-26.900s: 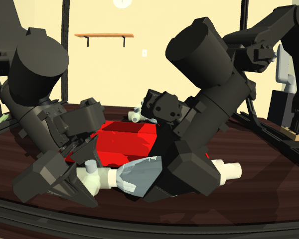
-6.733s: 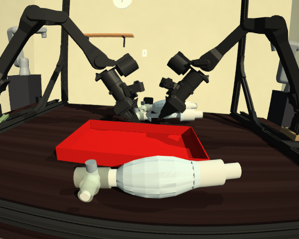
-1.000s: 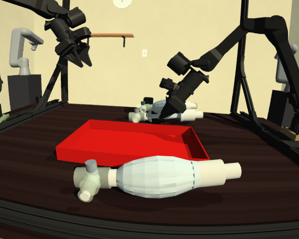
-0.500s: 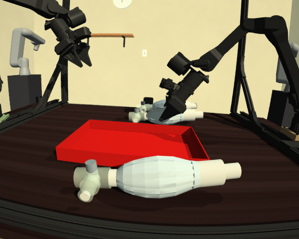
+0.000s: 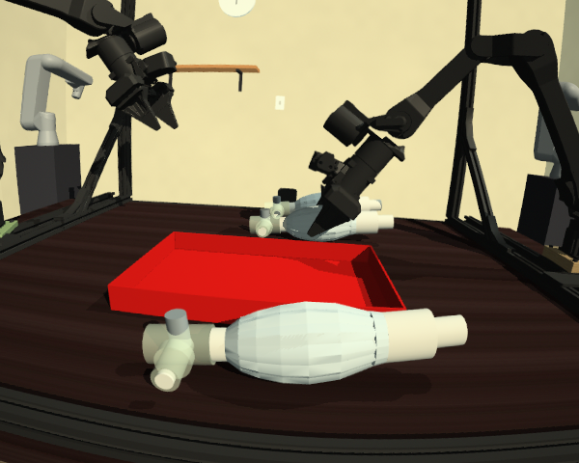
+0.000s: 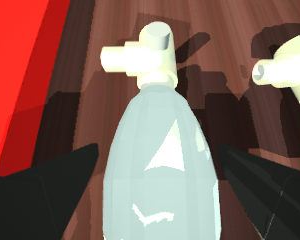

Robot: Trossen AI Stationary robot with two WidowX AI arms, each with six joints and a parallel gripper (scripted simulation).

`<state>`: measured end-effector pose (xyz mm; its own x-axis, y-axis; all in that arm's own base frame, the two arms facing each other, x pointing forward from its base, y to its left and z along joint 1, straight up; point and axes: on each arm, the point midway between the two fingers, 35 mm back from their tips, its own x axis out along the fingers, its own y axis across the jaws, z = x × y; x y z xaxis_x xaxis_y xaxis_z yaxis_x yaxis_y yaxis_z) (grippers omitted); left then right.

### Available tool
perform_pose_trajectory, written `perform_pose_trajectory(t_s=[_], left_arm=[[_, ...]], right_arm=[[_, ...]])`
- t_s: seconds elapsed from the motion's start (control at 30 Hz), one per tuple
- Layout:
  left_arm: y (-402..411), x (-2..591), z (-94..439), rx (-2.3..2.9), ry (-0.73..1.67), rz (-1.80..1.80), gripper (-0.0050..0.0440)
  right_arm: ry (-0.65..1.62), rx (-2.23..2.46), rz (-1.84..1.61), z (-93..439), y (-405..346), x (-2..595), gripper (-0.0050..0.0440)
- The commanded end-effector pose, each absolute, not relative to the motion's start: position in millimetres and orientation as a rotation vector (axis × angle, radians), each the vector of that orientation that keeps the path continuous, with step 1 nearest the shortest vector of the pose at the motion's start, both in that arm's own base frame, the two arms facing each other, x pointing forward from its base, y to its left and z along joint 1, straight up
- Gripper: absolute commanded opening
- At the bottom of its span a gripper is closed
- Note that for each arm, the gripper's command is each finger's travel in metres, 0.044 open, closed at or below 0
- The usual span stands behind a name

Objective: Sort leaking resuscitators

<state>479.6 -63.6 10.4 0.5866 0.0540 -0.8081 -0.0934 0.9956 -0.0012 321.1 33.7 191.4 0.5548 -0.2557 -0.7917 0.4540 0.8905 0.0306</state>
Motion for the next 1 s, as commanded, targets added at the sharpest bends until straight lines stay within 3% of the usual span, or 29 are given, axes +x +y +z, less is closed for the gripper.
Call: perform_pose_trajectory(t_s=[0.0,0.73,0.77,0.97], left_arm=[[-63,480,11,-0.045,0.938,0.087,0.044],[-63,481,11,-0.047,0.936,0.085,0.044],[-63,480,80,-0.047,0.938,0.086,0.044],[-63,480,101,-0.047,0.938,0.086,0.044]], right_arm=[[0.891,0.24,-0.424,191,34,321,0.044],[0.893,0.24,-0.423,191,34,321,0.044],[0.893,0.239,-0.423,191,34,320,0.044],[0.893,0.239,-0.423,191,34,320,0.044]])
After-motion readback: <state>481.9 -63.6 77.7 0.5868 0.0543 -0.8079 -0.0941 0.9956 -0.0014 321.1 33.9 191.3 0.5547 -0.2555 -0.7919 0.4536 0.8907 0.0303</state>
